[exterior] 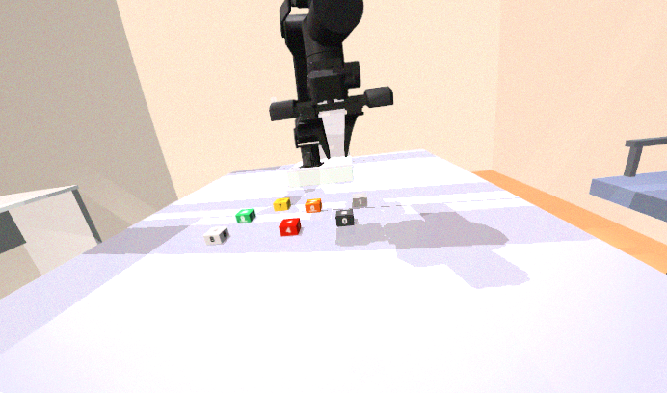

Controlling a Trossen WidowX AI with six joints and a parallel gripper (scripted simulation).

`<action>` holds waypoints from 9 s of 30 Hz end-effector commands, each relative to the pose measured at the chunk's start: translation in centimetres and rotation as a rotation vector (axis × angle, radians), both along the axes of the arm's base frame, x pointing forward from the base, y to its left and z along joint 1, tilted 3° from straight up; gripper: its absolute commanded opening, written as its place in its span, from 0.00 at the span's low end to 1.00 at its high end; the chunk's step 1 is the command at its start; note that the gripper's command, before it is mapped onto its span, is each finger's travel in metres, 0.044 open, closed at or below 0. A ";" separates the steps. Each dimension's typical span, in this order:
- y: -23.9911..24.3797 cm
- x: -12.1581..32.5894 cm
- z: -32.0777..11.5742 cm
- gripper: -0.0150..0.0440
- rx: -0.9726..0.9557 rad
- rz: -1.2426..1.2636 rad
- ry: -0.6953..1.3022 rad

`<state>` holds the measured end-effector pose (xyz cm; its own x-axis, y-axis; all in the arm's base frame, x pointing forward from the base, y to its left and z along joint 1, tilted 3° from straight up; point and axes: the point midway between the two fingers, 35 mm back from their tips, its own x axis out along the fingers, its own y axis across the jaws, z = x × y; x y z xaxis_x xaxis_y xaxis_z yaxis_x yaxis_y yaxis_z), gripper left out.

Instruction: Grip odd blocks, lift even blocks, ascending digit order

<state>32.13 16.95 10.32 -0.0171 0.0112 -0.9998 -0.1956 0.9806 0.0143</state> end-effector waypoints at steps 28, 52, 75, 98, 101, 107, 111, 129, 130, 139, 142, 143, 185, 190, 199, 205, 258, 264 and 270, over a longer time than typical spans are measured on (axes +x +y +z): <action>0.5 -10.1 -8.0 0.93 -0.001 -0.001 0.011; 0.5 -10.2 -11.6 0.93 -0.001 -0.001 0.011; 0.5 -10.2 -11.6 0.46 -0.001 -0.001 0.011; 0.5 -10.1 -8.2 0.93 -0.001 -0.001 0.011; 0.5 -10.1 -7.9 0.93 -0.001 -0.001 0.011; 0.6 -9.7 -2.2 0.71 0.000 -0.001 0.009; 0.4 -9.9 0.2 0.53 -0.001 -0.001 0.011; -3.4 -2.9 0.3 0.46 0.006 -0.036 0.006; -4.1 -2.0 0.3 0.46 0.006 -0.038 0.005; -9.3 3.4 0.0 0.46 -0.010 -0.001 -0.002; -9.3 3.6 -1.1 0.55 -0.010 -0.001 -0.002; -9.2 3.6 -2.4 0.59 -0.010 -0.001 -0.002; -9.3 3.2 -11.8 0.67 -0.010 -0.001 -0.001; -9.3 3.2 -11.8 0.46 -0.010 -0.001 -0.001; -9.3 3.2 -11.8 0.46 -0.010 -0.001 -0.001; -9.3 3.2 -11.8 0.46 -0.010 -0.001 -0.001; -9.3 3.2 -11.8 0.77 -0.010 -0.001 -0.001; -9.3 3.2 -11.8 0.93 -0.010 -0.001 -0.001; -9.3 3.3 -8.1 0.93 -0.010 -0.001 -0.001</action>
